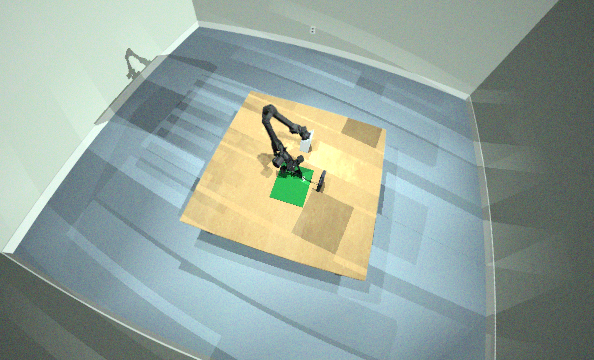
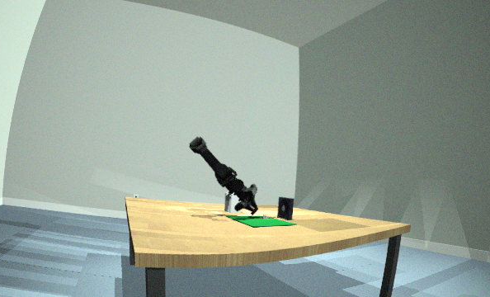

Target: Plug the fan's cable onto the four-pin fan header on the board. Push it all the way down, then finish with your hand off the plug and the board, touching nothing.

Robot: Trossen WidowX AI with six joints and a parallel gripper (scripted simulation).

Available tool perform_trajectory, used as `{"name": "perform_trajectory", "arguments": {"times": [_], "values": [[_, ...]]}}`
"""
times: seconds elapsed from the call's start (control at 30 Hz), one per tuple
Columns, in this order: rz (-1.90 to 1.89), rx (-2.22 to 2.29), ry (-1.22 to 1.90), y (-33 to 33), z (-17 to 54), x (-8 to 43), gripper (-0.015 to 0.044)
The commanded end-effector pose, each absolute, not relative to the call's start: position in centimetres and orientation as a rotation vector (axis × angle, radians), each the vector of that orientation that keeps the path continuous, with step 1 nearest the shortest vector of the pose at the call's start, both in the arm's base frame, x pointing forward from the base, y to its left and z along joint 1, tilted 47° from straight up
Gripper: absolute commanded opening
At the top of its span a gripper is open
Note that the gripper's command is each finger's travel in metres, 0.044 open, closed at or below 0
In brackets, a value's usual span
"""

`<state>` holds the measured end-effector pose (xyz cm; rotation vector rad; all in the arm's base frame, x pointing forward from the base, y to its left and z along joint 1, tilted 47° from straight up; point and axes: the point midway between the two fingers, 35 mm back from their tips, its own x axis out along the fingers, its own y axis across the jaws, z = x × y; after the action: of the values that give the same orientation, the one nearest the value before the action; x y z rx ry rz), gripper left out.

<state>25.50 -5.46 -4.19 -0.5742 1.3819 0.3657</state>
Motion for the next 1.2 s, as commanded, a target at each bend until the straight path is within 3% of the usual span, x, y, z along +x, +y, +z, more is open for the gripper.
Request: {"name": "perform_trajectory", "arguments": {"times": [0.0,1.17], "values": [[0.397,-0.566,1.34,-5.4,-4.3,25.3,0.0],[0.517,-0.594,0.905,-6.1,-2.8,25.6,0.0]]}}
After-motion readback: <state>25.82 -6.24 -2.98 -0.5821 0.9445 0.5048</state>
